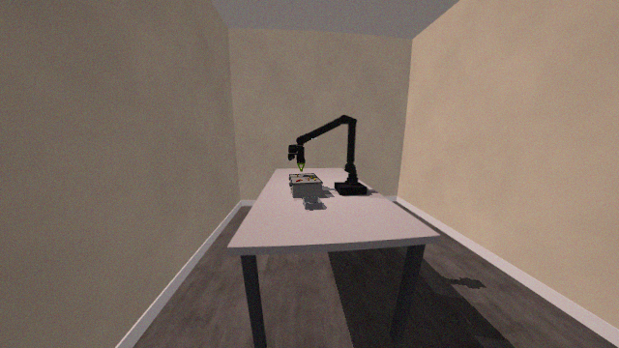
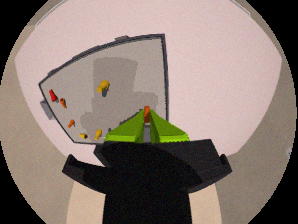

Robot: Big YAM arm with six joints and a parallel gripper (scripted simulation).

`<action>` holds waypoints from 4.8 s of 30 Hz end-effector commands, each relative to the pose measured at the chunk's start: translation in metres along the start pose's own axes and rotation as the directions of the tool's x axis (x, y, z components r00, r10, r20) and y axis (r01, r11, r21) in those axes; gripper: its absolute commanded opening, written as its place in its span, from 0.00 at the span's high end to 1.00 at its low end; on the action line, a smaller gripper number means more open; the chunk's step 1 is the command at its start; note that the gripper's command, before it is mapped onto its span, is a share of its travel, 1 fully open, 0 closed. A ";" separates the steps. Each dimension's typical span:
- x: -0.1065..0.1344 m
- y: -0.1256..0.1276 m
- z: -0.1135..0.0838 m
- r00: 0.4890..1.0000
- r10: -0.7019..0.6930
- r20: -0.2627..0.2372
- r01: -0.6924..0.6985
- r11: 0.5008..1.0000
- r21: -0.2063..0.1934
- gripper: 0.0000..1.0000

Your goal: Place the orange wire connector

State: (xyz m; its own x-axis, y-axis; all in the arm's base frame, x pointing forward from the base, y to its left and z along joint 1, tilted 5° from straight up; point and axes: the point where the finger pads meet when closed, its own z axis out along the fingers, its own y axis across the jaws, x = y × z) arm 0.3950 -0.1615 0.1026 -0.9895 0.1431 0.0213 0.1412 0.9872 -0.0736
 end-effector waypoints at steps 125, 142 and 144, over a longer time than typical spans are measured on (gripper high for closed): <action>0.031 0.431 -0.044 0.999 0.003 0.045 -0.002 1.000 -0.018 0.94; 0.025 0.427 -0.042 0.999 0.005 0.049 -0.004 1.000 -0.022 0.94; 0.024 0.427 -0.041 0.999 0.005 0.051 -0.004 1.000 -0.024 0.94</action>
State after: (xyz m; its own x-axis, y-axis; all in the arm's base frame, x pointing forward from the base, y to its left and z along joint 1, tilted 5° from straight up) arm 0.4072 0.2532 0.0986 -0.9902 0.1396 0.0085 0.1384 0.9867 -0.0856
